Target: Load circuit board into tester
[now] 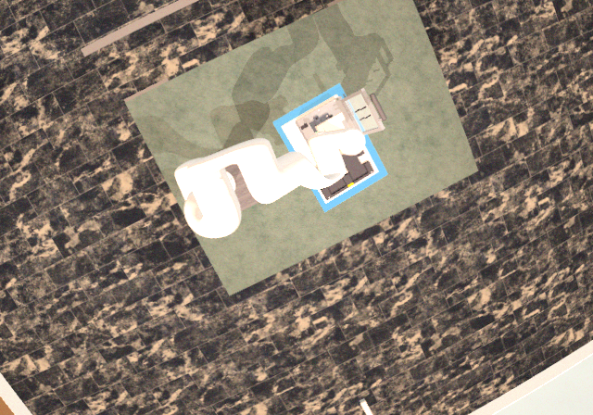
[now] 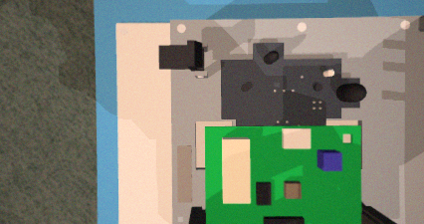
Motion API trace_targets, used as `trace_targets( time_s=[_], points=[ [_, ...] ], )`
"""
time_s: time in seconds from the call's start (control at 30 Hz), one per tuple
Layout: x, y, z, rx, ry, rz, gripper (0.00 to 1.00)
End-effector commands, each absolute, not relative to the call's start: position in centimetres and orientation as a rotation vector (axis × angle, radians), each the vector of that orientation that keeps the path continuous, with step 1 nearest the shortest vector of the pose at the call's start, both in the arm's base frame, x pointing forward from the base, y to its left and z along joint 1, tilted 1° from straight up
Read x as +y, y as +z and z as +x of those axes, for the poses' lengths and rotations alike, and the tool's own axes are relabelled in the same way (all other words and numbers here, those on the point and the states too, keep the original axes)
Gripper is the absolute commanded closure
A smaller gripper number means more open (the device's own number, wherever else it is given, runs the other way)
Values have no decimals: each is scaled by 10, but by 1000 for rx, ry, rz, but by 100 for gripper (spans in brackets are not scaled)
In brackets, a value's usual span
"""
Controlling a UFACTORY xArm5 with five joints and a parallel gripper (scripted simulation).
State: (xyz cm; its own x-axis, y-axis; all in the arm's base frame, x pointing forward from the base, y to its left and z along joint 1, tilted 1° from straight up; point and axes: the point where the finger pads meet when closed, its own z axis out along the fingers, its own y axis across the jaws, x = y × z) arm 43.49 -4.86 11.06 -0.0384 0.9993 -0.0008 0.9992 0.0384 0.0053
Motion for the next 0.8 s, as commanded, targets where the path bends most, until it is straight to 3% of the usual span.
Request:
trace_targets(
  time_s=[0.0, 0.77],
  points=[
    [-38, 113, 440, 2258, 9, 2174, 21],
    [-14, 115, 447, 2258, 10, 2174, 21]
  ],
)
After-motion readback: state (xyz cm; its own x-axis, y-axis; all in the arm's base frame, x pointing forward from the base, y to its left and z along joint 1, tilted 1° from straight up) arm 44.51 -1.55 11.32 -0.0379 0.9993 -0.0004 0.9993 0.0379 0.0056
